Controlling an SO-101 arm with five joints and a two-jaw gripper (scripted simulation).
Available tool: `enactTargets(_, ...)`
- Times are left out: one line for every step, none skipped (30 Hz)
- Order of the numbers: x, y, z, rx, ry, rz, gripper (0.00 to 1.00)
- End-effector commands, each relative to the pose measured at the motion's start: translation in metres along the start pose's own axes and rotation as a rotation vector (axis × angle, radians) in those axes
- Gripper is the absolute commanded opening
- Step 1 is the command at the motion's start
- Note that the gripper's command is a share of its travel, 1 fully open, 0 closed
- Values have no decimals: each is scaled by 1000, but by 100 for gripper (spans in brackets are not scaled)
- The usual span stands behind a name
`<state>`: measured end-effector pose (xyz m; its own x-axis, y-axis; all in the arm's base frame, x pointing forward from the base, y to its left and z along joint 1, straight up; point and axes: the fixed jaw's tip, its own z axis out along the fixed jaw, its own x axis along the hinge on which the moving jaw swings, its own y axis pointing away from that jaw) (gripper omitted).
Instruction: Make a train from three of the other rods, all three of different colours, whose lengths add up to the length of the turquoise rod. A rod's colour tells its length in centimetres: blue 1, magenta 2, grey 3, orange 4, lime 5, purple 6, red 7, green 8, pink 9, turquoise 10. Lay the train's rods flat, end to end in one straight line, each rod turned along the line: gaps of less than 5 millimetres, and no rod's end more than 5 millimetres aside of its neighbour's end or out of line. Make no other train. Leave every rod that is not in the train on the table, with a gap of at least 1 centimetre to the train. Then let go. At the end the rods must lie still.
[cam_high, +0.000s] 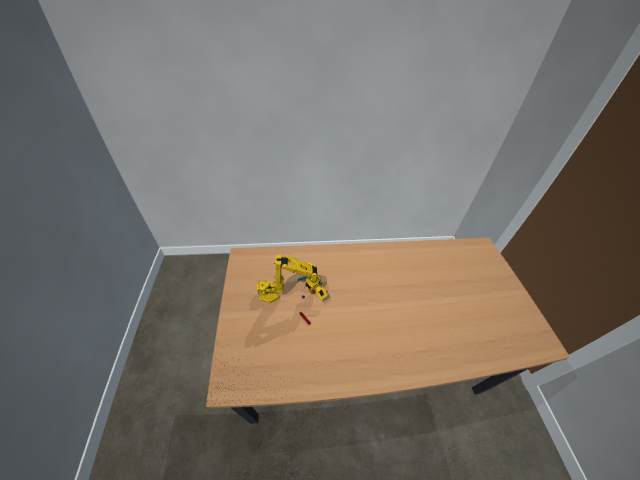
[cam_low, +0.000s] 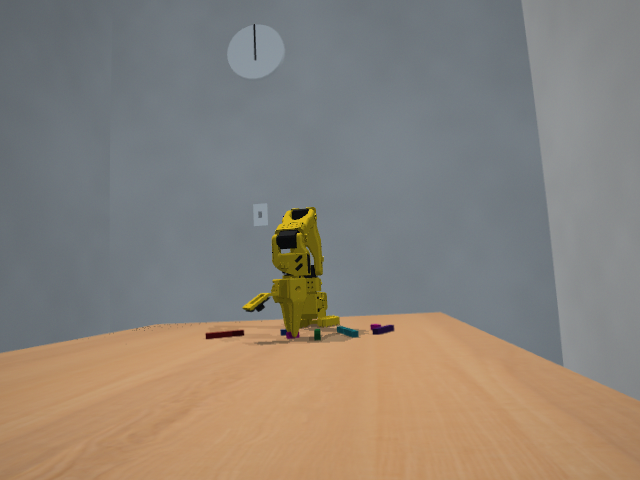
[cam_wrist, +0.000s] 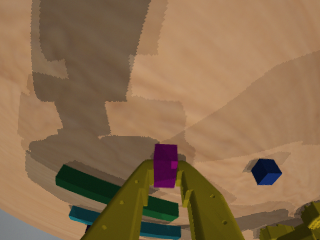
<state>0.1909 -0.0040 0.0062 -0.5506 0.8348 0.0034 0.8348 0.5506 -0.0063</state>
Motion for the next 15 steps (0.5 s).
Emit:
enactTargets(-6,10,-11,-63,-44,-1,0)
enactTargets(-6,10,-12,-63,-44,-1,0)
enactTargets(-6,10,-12,-63,-44,-1,0)
enactTargets(-6,10,-13,-63,-44,-1,0)
enactTargets(-6,10,-13,-63,-44,-1,0)
enactTargets(-6,10,-15,-63,-44,-1,0)
enactTargets(-6,10,-16,-63,-44,-1,0)
enactTargets(-6,9,-17,-63,-45,-1,0)
enactTargets(-6,9,-19,-63,-45,-1,0)
enactTargets(-6,9,-21,-63,-45,-1,0)
enactTargets(-6,9,-23,-63,-45,-1,0)
enactTargets(-6,8,-25,-63,-45,-1,0)
enactTargets(-6,8,-28,-63,-45,-1,0)
enactTargets(-6,8,-28,-63,-45,-1,0)
enactTargets(-6,8,-28,-63,-45,-1,0)
